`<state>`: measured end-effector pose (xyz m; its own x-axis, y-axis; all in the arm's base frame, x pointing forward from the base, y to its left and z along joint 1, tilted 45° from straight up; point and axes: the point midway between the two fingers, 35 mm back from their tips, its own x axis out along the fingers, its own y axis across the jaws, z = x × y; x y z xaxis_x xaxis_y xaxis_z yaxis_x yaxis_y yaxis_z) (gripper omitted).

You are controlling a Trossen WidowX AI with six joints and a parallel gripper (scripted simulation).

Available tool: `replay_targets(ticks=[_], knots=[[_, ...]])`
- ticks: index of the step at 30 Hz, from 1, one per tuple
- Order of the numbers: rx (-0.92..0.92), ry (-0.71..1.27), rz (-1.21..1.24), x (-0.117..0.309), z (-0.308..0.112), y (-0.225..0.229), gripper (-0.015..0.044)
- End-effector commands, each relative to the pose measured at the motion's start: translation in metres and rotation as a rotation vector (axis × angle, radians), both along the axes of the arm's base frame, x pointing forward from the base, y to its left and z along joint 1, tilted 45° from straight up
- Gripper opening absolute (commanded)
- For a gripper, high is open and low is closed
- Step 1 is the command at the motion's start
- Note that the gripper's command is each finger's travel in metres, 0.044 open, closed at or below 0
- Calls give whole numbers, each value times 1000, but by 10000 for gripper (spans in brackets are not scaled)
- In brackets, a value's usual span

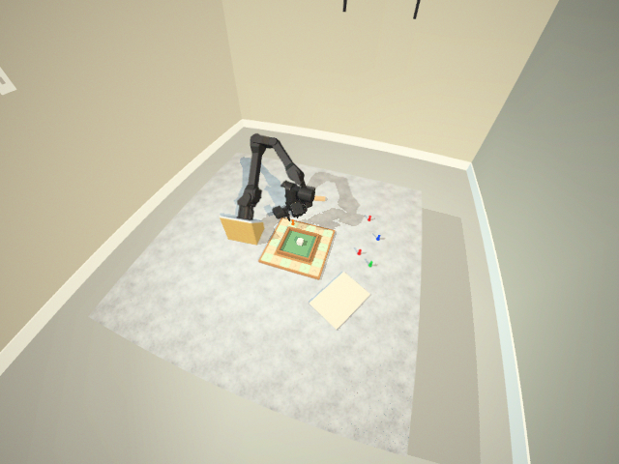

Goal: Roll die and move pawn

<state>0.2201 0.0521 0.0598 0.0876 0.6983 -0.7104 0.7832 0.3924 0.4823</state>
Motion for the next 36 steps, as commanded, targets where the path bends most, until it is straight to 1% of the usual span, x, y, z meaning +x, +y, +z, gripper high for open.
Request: replay_targets(ticks=[1,17,22,32,36], knots=[[6,8,-1,-1,-6,5,200],[9,8,-1,-1,-21,22,200],[9,8,-1,-1,-21,22,69],[9,8,-1,-1,-21,22,0],[1,8,-3,2,-14,12,0]])
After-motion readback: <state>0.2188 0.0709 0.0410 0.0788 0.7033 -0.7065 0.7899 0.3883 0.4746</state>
